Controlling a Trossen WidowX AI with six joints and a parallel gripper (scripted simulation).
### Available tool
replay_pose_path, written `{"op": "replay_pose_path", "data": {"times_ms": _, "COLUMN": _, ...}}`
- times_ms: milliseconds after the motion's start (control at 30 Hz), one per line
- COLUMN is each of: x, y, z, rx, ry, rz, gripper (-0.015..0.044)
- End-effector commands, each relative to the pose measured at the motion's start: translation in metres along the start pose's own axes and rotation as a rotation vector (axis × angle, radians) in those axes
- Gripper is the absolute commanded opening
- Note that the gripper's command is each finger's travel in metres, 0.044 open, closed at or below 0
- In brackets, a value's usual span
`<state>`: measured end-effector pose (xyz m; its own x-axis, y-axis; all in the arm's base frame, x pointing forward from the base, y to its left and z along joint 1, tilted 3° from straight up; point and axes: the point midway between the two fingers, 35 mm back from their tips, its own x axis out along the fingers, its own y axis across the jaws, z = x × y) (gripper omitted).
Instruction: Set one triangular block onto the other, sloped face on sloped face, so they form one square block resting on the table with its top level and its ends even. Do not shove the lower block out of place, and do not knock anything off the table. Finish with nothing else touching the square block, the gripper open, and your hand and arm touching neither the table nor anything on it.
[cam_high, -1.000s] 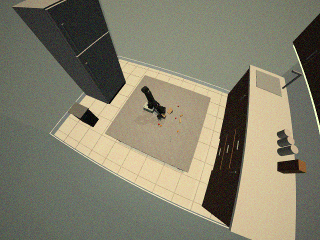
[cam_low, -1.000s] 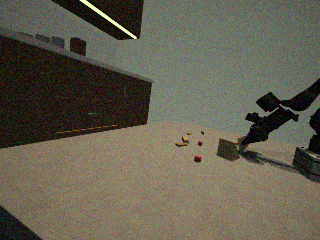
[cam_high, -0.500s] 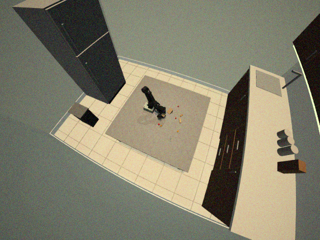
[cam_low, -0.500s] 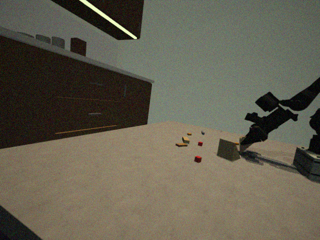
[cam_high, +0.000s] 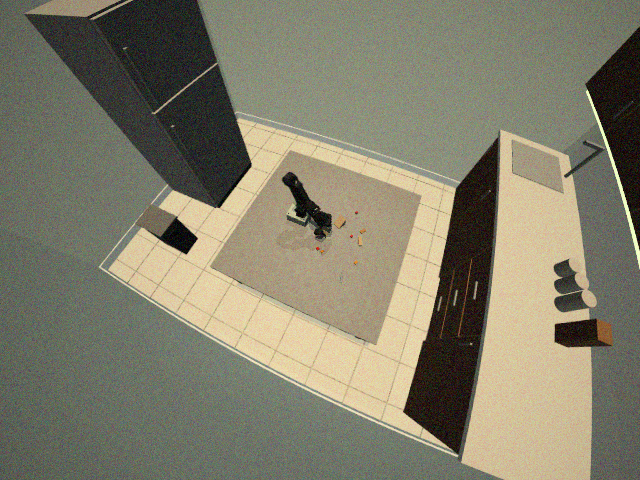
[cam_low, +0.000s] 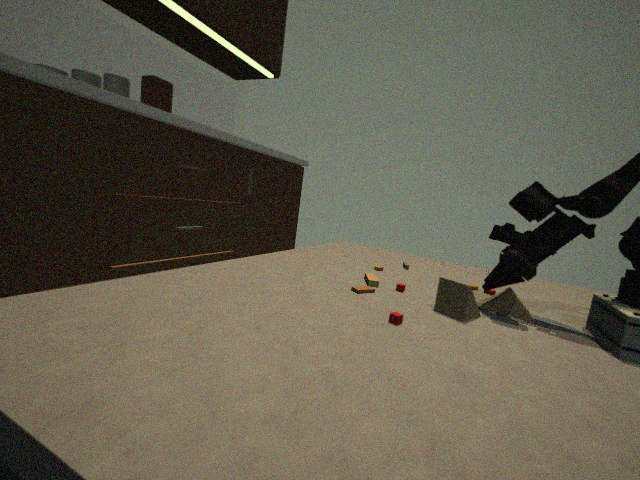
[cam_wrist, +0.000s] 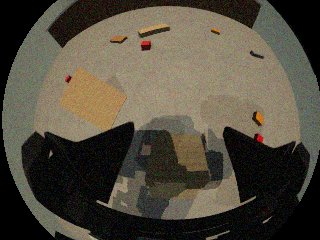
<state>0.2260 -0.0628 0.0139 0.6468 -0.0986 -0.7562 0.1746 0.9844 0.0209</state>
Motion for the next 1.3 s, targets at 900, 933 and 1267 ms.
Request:
{"op": "replay_pose_path", "data": {"times_ms": 900, "x": -0.042, "y": -0.002, "z": 0.077, "rx": 0.048, "ry": 0.628, "rz": 0.011, "gripper": 0.0440}}
{"op": "replay_pose_path", "data": {"times_ms": 933, "x": -0.039, "y": -0.002, "z": 0.077, "rx": 0.050, "ry": 0.673, "rz": 0.010, "gripper": 0.0440}}
{"op": "replay_pose_path", "data": {"times_ms": 1267, "x": -0.006, "y": 0.000, "z": 0.076, "rx": 0.017, "ry": 1.122, "rz": -0.002, "gripper": 0.0440}}
